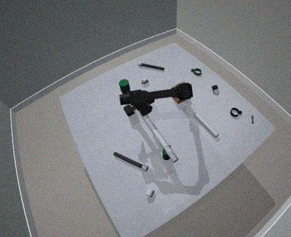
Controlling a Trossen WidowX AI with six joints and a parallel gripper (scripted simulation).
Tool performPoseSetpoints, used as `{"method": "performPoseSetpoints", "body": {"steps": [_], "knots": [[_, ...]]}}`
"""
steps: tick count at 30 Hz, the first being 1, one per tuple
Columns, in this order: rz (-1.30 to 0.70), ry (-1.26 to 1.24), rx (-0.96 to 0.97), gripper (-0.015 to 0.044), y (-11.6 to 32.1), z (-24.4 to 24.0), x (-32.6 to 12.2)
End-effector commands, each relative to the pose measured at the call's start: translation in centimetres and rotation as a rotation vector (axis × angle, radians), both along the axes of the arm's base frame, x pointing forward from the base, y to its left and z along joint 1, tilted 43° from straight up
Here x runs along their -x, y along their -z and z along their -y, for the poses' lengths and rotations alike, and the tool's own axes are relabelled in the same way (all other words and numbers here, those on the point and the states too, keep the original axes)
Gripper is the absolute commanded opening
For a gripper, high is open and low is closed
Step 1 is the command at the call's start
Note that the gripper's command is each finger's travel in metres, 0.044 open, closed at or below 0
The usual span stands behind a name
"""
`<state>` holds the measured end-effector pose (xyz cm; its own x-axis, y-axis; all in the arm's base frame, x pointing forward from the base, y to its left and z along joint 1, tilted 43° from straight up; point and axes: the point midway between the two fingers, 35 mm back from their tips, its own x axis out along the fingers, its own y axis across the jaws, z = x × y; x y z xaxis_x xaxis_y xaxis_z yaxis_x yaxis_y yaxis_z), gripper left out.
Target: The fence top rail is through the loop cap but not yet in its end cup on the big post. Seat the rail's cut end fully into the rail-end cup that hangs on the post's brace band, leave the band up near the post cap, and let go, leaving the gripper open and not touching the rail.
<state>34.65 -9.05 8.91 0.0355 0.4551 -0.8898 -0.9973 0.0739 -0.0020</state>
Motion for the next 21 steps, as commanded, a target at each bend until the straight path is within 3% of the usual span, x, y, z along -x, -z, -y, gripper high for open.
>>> {"method": "performPoseSetpoints", "body": {"steps": [1,15,21], "knots": [[0.009,0.004,0.004,0.044,-2.1,-0.1,-0.1],[0.003,0.06,0.004,0.044,-6.9,1.5,0.5],[0.002,0.064,0.003,0.044,-7.0,1.6,0.5]]}}
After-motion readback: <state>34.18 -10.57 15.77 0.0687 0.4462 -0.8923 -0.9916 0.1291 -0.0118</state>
